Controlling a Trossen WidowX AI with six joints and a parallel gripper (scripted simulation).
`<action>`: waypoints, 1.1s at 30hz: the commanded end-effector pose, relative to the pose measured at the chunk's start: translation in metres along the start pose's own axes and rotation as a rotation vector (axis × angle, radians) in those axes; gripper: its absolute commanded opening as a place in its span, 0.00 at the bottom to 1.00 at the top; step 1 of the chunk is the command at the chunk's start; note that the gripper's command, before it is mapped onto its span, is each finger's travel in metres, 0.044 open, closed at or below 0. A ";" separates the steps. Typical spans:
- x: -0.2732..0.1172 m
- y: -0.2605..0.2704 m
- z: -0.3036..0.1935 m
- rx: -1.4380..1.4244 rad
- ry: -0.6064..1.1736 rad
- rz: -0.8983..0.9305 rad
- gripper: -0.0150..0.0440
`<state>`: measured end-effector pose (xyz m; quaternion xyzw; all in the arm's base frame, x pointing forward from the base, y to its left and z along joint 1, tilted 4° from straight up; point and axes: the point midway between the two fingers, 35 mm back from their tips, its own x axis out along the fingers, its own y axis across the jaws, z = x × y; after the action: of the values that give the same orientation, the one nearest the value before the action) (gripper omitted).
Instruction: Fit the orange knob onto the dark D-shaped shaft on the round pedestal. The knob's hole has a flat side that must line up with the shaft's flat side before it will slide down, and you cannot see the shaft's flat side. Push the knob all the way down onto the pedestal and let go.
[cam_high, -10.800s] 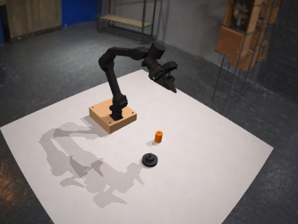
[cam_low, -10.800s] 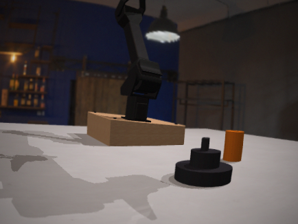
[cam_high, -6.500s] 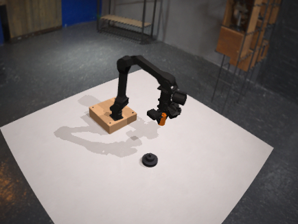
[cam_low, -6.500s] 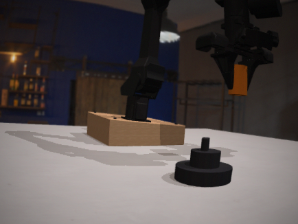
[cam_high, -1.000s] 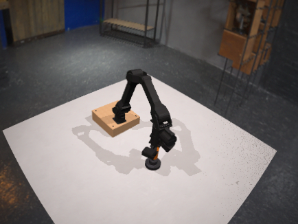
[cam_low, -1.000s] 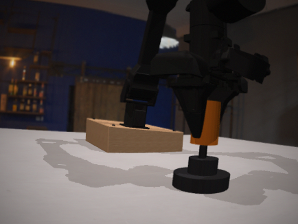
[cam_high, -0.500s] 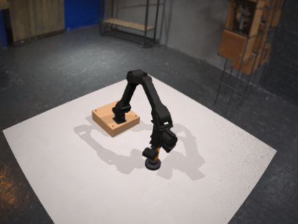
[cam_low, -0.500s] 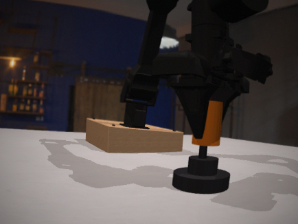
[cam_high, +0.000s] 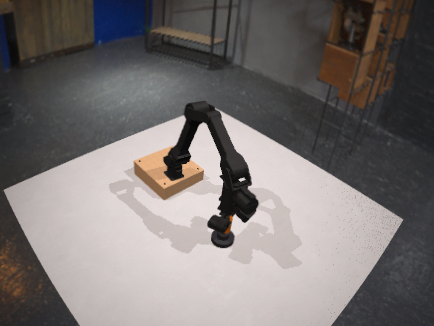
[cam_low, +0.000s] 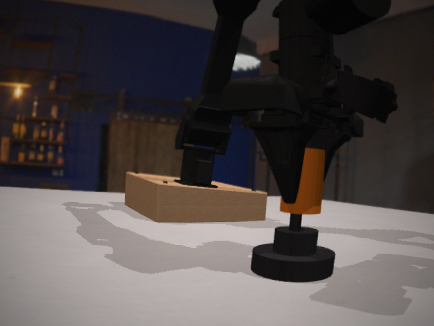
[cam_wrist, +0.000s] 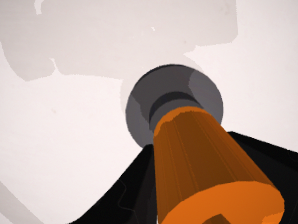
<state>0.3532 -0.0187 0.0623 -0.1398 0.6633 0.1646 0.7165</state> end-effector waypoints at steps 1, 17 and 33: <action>0.001 0.001 -0.002 -0.002 0.000 0.003 0.25; -0.005 0.002 -0.005 -0.089 0.000 0.003 0.25; -0.004 0.000 0.001 -0.212 -0.001 0.003 0.25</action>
<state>0.3511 -0.0190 0.0634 -0.2118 0.6455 0.2331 0.6958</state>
